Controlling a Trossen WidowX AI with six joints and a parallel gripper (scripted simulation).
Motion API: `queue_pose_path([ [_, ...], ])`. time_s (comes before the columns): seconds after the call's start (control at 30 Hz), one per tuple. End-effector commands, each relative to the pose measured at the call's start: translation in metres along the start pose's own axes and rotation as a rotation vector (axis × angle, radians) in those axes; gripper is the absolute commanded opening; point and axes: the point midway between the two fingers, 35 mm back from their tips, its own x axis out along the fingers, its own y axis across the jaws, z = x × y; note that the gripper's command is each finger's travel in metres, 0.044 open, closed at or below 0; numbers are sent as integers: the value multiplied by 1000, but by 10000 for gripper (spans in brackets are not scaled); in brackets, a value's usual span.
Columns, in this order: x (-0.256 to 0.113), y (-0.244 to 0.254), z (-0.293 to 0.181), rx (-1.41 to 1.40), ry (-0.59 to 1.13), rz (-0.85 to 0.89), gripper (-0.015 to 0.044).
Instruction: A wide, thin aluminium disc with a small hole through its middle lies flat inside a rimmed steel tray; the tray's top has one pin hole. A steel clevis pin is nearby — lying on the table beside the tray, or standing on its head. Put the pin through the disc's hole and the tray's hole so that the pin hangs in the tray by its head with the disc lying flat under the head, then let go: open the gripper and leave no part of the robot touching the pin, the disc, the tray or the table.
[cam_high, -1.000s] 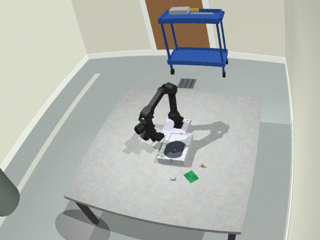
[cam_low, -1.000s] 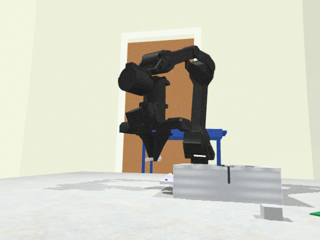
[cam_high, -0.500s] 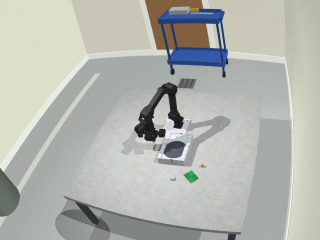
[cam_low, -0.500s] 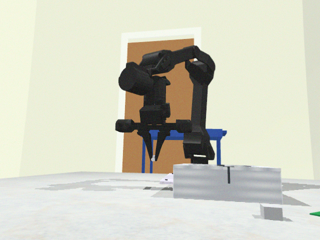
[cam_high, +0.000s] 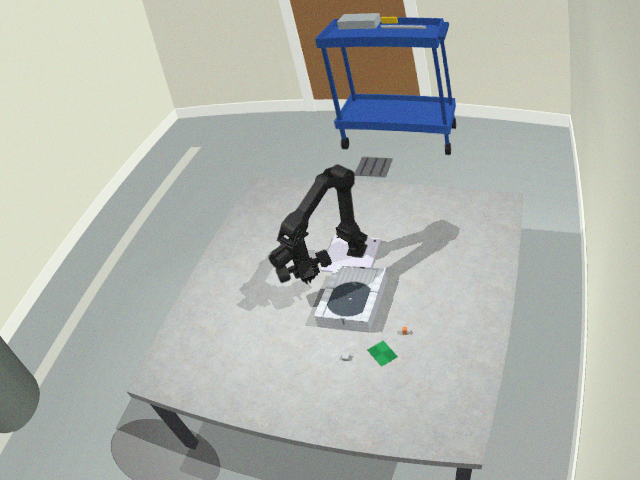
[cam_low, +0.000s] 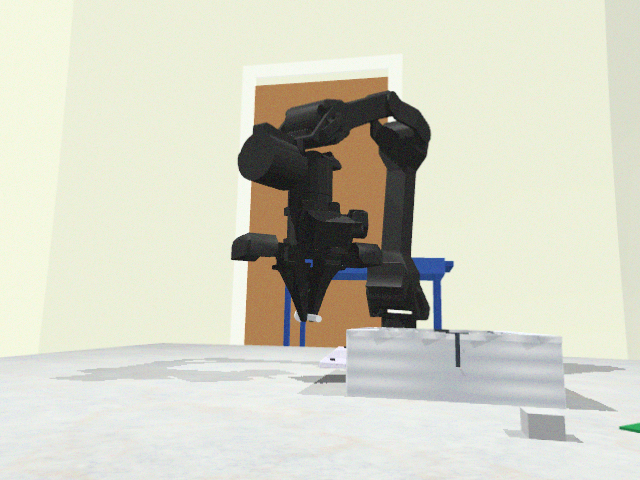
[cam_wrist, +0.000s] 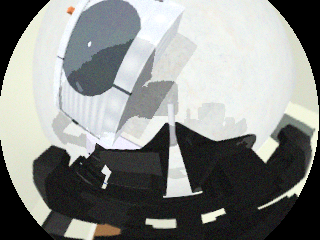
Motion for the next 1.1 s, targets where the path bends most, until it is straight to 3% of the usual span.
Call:
queue_pose_path([
  [0.0, -2, 0, 0, -167, -1, -6, 0],
  [1.07, -3, 1, 2, -1277, 3, -8, 0],
])
